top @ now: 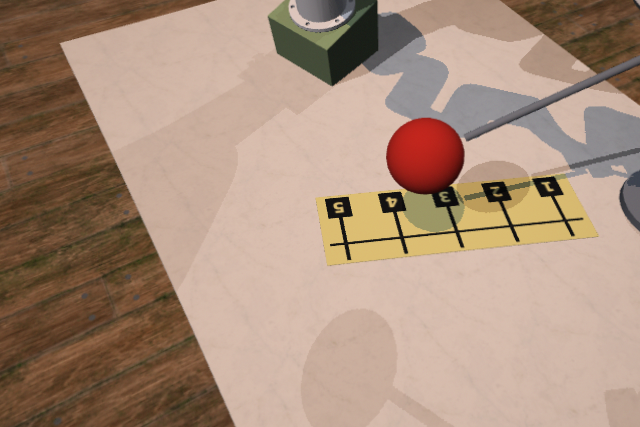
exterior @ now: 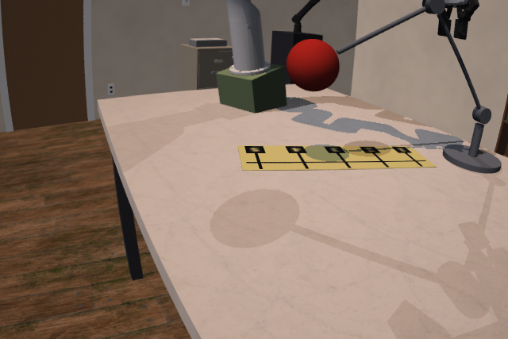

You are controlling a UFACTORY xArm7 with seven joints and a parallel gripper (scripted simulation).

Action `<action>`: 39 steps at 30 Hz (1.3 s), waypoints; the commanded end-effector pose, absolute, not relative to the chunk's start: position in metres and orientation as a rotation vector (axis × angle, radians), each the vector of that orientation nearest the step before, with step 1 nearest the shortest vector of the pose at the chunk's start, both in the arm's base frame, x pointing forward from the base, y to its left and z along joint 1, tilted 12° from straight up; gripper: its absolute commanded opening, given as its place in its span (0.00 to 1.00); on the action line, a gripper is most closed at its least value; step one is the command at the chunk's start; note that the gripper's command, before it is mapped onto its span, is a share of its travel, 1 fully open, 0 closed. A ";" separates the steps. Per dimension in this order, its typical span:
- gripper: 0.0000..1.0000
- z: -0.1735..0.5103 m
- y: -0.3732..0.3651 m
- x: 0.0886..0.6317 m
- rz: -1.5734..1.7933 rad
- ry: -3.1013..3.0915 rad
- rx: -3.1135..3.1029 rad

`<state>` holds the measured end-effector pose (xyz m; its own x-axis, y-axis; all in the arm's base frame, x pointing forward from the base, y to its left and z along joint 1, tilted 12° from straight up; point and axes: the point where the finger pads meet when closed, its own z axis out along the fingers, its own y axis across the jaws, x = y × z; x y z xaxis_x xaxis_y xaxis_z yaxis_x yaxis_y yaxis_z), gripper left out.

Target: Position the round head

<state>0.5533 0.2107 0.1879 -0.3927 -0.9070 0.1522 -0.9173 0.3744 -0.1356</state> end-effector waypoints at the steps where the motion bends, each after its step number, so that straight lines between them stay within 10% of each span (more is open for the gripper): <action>1: 1.00 0.188 0.207 0.554 0.311 -2.562 1.693; 39: 1.00 0.287 0.227 0.547 0.310 -2.565 1.696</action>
